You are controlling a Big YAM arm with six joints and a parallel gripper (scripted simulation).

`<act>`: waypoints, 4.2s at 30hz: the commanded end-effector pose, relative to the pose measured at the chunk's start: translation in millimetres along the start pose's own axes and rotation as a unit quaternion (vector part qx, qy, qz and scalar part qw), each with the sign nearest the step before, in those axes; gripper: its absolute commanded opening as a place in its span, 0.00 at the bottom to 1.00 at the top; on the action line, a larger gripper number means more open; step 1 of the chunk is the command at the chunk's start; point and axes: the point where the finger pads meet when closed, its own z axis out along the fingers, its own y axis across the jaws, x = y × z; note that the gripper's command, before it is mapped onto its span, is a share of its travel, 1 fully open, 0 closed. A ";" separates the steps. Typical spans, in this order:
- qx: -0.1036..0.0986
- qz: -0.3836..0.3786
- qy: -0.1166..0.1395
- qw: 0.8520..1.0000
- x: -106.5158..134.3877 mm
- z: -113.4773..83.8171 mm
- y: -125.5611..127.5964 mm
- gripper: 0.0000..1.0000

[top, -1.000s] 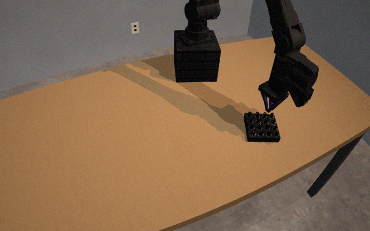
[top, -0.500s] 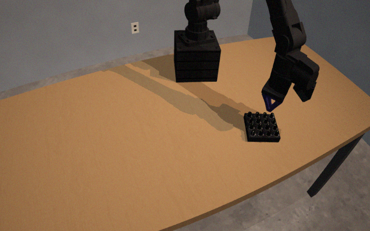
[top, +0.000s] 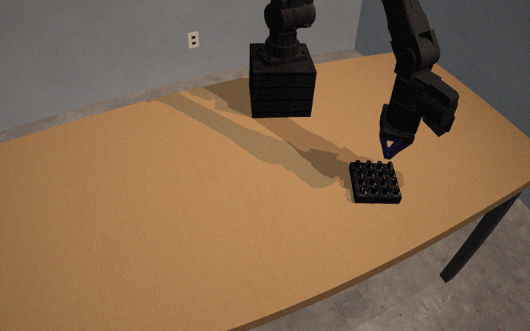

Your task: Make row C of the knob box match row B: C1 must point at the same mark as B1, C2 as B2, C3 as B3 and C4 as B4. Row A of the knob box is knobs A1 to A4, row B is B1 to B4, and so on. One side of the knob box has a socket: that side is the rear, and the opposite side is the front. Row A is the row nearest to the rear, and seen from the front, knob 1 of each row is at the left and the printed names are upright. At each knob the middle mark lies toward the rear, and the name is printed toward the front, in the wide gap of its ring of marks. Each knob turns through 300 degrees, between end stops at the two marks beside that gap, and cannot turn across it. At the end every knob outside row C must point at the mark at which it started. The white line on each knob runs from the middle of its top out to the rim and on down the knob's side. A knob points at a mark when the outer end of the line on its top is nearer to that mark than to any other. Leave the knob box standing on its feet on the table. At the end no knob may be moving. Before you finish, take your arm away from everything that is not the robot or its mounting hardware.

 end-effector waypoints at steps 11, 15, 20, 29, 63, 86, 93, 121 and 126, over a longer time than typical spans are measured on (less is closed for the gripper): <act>0.013 -0.138 -0.016 0.990 -15.2 -18.9 -8.0 0.18; 0.012 -0.139 -0.015 0.990 -15.0 -17.6 -7.8 0.18; 0.012 -0.139 -0.015 0.990 -15.0 -17.6 -7.8 0.18; 0.012 -0.138 -0.015 0.990 -15.0 -17.6 -7.8 0.18; 0.004 -0.138 -0.007 0.990 -7.8 2.4 -2.3 0.18; 0.002 -0.135 -0.005 0.991 -4.9 29.2 -2.4 0.18; 0.005 -0.135 -0.008 0.991 -7.6 33.4 -5.2 0.18; 0.003 -0.134 -0.006 0.991 -6.5 41.1 -5.0 0.18; 0.003 -0.134 -0.006 0.991 -6.5 41.1 -5.0 0.18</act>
